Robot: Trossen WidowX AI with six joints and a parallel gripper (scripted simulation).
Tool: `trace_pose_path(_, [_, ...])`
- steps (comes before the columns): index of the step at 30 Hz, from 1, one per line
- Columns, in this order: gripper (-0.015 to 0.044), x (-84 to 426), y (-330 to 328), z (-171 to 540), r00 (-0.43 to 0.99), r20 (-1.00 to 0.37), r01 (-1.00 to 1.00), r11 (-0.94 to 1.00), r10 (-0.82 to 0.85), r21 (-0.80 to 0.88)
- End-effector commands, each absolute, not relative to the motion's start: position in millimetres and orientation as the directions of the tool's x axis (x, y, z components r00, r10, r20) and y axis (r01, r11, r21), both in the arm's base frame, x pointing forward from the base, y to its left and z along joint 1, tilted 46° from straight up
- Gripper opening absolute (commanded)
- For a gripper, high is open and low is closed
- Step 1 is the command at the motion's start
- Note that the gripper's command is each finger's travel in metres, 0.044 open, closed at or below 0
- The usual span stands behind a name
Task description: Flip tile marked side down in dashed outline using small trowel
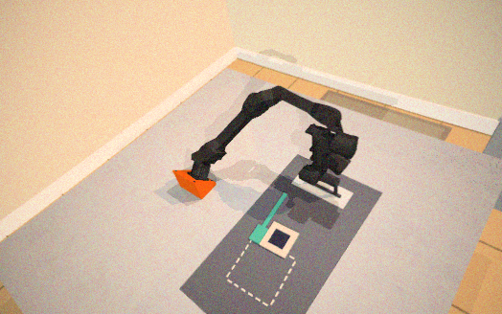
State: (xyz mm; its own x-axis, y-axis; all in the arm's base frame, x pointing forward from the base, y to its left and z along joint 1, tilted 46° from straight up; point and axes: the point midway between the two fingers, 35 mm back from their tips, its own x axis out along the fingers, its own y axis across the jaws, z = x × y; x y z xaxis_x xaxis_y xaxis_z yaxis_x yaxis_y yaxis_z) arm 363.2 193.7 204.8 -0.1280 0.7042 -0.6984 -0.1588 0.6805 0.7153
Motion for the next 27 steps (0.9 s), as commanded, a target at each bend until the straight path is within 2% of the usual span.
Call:
trace_pose_path(1, [0.013,361.7,197.3,205.4,-0.134,-0.693,-0.159,0.675,0.708,0.72])
trace_pose_path(6, [0.013,361.7,197.3,205.4,-0.134,-0.693,-0.14,0.679,0.708,0.721])
trace_pose_path(16, [0.013,361.7,197.3,205.4,-0.134,-0.693,0.152,0.706,0.708,0.692])
trace_pose_path(27, [0.013,361.7,197.3,205.4,-0.134,-0.693,0.461,0.664,0.708,0.589])
